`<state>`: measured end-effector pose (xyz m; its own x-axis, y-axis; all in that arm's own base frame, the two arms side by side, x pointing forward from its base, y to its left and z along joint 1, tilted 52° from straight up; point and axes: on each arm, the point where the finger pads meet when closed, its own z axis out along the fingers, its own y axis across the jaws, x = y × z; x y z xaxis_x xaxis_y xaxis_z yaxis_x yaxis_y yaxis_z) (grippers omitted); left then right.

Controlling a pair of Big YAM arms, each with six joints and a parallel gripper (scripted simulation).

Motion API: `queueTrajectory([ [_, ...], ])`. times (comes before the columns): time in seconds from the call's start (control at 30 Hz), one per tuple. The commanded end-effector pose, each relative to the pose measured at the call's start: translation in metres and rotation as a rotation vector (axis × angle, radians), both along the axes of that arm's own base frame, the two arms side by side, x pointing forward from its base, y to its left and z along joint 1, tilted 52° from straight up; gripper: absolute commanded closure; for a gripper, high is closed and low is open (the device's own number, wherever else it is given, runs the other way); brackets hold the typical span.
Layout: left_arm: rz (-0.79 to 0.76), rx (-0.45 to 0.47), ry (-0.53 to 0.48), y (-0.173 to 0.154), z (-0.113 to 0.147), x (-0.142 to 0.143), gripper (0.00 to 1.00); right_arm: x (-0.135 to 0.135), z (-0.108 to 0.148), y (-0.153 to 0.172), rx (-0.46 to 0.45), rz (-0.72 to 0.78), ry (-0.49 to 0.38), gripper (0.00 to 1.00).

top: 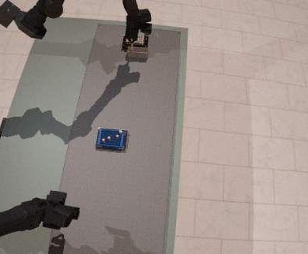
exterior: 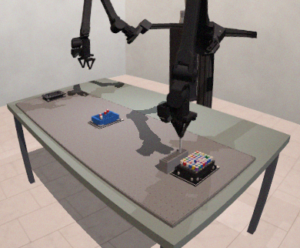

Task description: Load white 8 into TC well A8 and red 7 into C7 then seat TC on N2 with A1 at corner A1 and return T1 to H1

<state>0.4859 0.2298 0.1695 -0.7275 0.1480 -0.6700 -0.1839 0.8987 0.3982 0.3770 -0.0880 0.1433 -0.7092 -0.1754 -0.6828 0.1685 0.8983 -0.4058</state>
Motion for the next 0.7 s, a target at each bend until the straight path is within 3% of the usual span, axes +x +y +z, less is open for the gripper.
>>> queueTrajectory([
  [0.0,0.003,0.005,-0.001,0.0084,-0.0026,0.0047,0.93,0.0021,0.0045,0.0006,-0.01,0.011,0.001,0.0],
  [0.67,0.002,0.004,0.0,0.0094,-0.0063,0.0075,0.93,0.0021,0.0045,0.0006,-0.01,0.011,0.001,0.0],
])
